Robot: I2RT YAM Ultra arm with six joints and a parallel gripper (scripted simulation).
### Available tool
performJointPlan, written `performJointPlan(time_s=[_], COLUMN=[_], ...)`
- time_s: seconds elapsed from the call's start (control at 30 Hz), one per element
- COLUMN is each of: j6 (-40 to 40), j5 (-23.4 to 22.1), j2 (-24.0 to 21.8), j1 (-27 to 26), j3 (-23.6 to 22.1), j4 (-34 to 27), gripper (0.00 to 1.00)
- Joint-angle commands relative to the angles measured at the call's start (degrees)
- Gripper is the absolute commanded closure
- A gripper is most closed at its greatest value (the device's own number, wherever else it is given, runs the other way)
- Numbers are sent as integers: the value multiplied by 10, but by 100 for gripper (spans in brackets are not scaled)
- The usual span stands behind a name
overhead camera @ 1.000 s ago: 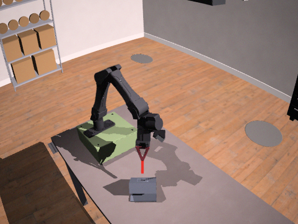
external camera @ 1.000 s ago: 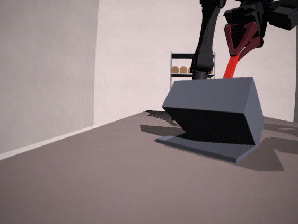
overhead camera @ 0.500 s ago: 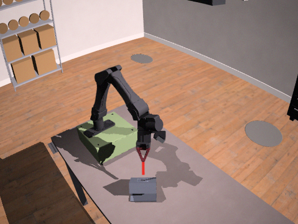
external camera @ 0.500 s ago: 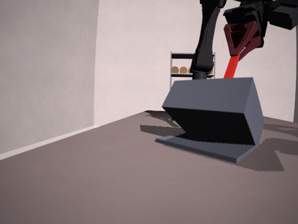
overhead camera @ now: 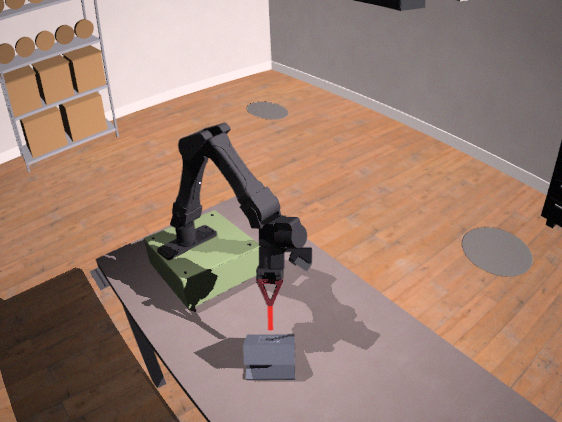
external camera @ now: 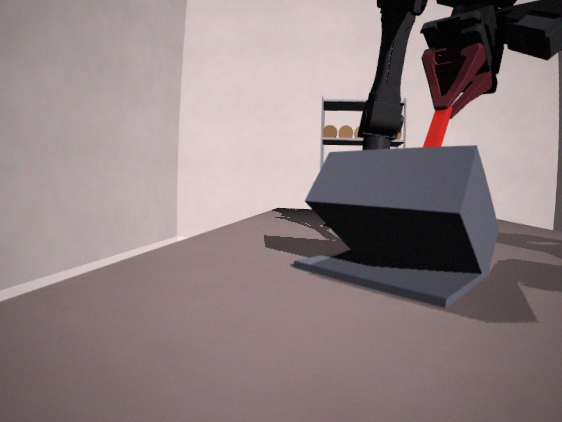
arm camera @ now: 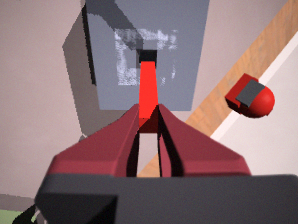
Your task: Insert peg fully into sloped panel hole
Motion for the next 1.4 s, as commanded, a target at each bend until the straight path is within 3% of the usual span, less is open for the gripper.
performJointPlan(time_s=[0.0, 0.7, 1.37], j6=[-1, -3, -12], j5=[-2, -3, -6], j2=[-18, -20, 15], j1=[-6, -8, -17], j3=[-12, 1, 8], j4=[15, 1, 33], gripper=[100, 100, 100])
